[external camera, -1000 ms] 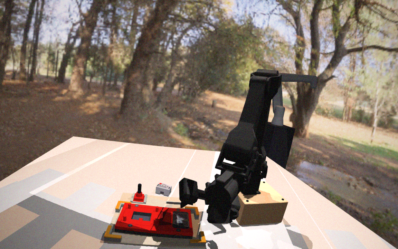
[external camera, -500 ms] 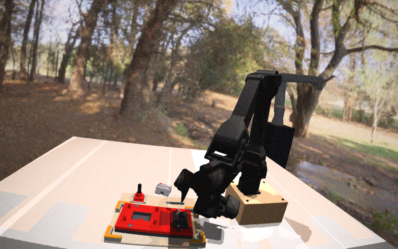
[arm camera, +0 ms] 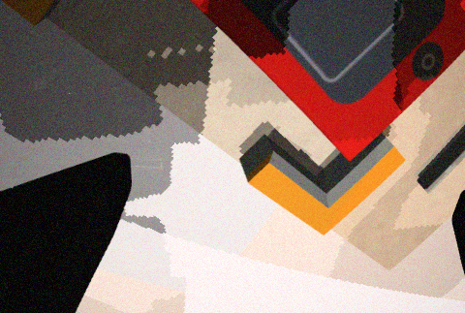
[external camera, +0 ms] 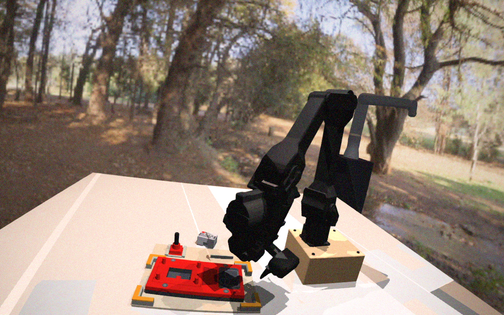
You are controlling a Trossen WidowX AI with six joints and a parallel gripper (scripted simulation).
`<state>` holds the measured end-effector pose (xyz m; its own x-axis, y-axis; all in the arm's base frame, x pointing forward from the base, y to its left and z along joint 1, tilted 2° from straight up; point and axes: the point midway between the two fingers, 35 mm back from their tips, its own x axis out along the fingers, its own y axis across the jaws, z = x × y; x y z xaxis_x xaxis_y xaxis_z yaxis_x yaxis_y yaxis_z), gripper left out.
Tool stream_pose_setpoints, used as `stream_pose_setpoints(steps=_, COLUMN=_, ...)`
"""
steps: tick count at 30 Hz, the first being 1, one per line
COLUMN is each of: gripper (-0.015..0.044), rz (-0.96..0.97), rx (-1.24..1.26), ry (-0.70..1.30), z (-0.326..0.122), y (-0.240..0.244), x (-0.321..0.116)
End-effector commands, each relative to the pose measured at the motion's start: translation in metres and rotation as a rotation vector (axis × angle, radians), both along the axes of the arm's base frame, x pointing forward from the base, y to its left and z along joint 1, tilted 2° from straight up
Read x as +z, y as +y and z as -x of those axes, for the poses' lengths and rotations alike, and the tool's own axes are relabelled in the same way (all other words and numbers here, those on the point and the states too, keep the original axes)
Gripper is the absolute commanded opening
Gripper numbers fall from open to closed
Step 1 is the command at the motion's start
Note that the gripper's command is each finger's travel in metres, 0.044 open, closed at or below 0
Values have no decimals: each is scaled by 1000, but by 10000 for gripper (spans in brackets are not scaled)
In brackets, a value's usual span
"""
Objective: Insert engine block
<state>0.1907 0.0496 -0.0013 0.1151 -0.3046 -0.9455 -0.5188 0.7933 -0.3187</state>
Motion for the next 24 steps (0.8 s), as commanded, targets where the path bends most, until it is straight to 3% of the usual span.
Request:
stream_pose_setpoints(steps=1, gripper=440, rz=-50, rx=-115, ry=-19, z=-2, y=1, x=3)
stream_pose_setpoints(steps=24, gripper=440, rz=-303, rx=-866, ry=-79, z=-10, y=-3, x=20)
